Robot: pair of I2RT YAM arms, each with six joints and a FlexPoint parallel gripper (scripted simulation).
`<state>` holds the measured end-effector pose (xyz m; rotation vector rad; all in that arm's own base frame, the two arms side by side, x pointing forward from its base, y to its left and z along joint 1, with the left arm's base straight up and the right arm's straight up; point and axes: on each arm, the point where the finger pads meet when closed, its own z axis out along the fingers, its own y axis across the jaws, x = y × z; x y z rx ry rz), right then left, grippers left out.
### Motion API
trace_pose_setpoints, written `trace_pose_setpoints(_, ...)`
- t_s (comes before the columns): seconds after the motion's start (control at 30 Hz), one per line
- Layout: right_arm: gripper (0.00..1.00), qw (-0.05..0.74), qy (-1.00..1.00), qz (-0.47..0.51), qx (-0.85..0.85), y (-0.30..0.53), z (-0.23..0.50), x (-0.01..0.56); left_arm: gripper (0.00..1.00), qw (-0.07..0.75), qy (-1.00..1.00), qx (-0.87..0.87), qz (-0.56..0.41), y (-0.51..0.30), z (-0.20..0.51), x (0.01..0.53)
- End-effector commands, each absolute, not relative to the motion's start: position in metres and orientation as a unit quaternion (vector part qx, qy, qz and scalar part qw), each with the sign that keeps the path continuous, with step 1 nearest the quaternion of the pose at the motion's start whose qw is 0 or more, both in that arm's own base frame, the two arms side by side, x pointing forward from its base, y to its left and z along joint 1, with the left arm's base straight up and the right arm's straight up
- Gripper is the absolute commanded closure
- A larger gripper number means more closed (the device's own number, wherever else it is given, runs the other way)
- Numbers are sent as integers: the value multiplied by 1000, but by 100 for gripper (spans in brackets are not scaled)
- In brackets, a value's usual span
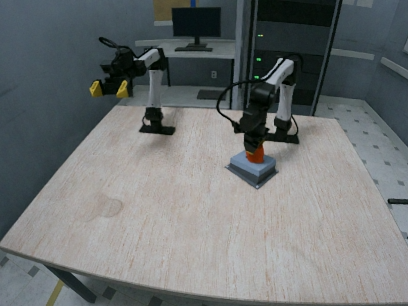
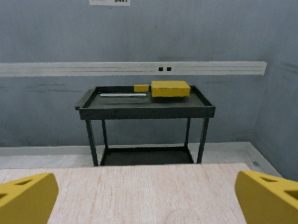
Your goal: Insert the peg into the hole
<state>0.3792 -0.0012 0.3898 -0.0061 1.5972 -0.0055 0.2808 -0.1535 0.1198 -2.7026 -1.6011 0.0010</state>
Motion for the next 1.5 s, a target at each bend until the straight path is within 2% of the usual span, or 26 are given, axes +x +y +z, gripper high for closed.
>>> trace_pose_setpoints(0.0, 0, 700, 714, -2, -10, 0, 394, 377, 67, -30, -510, -860, -11, -157, 143, 284)
trace_pose_setpoints(0.47, 0, 666, 742, 17, -77, 26, 374, 370, 65, -12, -510, -860, 0, -153, 170, 278)
trace_pose_setpoints(0.87, 0, 615, 766, 100, -155, 111, 351, 328, 65, -42, -494, -869, -8, -160, 196, 282)
trace_pose_setpoints(1.17, 0, 547, 752, 211, -301, 207, 335, 228, 65, -78, -437, -896, 10, -167, 182, 264)
trace_pose_setpoints(1.37, 0, 507, 728, 263, -379, 235, 327, 166, 65, -79, -424, -902, 19, -165, 175, 253)
trace_pose_setpoints(1.47, 0, 501, 722, 271, -391, 238, 327, 156, 65, -78, -424, -902, 20, -164, 175, 252)
